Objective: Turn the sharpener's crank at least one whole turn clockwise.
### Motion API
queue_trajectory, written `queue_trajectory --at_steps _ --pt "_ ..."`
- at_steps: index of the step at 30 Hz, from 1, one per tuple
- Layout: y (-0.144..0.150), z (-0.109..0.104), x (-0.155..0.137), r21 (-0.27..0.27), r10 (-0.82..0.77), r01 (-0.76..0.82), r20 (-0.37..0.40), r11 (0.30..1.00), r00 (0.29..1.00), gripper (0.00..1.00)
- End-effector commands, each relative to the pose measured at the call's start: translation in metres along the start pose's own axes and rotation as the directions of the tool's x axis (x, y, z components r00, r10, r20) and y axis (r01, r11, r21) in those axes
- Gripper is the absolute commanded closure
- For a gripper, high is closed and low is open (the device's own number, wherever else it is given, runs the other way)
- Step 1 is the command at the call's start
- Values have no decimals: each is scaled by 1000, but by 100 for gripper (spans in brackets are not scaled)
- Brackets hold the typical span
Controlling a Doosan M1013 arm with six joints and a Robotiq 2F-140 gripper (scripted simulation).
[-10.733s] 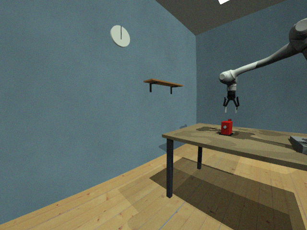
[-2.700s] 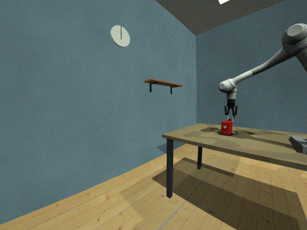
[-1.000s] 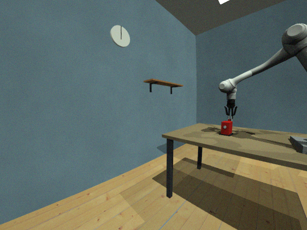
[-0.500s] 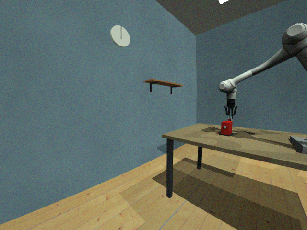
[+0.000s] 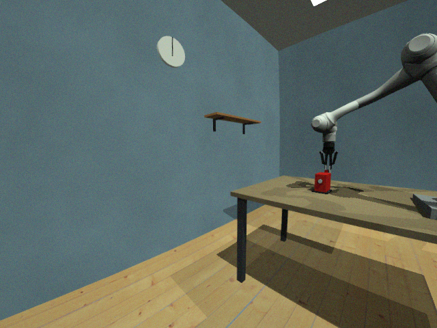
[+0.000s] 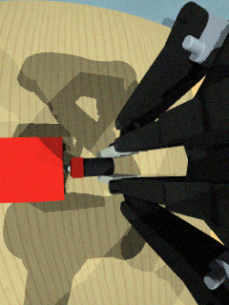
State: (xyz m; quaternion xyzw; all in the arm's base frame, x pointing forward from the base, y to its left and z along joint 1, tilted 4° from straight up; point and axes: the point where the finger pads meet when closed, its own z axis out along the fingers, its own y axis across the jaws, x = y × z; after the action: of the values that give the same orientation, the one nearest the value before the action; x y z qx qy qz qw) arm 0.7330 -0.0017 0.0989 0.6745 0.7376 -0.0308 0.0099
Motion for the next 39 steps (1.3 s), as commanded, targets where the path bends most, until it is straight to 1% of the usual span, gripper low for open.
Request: queue_trajectory --at_steps 1,29,39 --pt "0 0 0 0 0 0 0 1000 1000 100" --pt "0 0 0 0 0 0 0 1000 1000 100" --pt "7 0 0 0 0 0 0 1000 1000 100"
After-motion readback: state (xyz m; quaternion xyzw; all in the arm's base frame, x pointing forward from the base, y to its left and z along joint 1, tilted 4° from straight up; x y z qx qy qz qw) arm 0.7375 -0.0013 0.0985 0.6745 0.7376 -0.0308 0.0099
